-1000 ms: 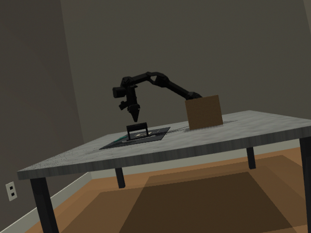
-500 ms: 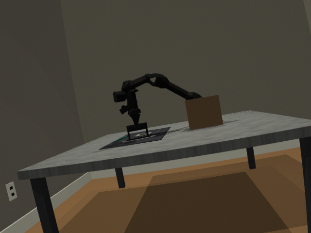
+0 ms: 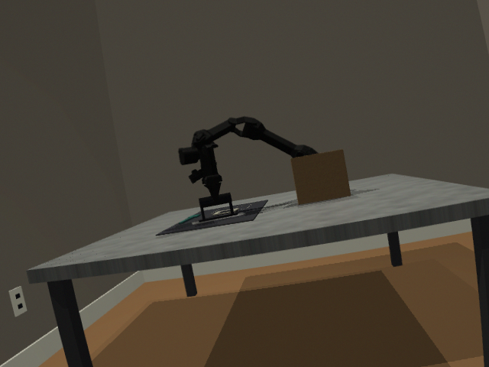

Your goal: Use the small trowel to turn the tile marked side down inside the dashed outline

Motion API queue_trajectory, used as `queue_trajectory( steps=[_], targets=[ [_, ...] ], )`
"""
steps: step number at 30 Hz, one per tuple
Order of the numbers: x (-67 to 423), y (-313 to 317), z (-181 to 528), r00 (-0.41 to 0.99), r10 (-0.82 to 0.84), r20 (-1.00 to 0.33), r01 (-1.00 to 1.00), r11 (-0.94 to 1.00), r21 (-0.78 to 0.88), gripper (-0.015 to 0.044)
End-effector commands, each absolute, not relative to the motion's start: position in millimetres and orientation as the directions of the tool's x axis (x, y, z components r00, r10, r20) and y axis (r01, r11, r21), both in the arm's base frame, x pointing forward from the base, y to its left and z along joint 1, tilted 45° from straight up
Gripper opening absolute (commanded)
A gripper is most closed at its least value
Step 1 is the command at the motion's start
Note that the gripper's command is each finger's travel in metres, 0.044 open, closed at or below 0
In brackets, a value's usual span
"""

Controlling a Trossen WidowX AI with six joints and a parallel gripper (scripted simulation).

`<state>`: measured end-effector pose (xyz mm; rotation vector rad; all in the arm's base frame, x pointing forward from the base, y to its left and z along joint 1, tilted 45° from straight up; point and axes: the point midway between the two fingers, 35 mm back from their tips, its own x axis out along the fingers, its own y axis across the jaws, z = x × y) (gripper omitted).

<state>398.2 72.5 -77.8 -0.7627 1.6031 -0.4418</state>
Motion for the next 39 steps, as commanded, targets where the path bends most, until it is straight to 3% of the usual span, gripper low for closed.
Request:
queue_trajectory(
  steps=[1,19,39],
  targets=[
    [398.1,71.7,-78.5,-0.036,-0.694,-0.719,-0.231,0.705,-0.67,0.013],
    [398.1,71.7,-78.5,-0.036,-0.694,-0.719,-0.236,0.705,-0.669,0.013],
    [398.1,71.7,-78.5,-0.036,-0.694,-0.719,-0.723,0.515,-0.461,0.013]
  ],
)
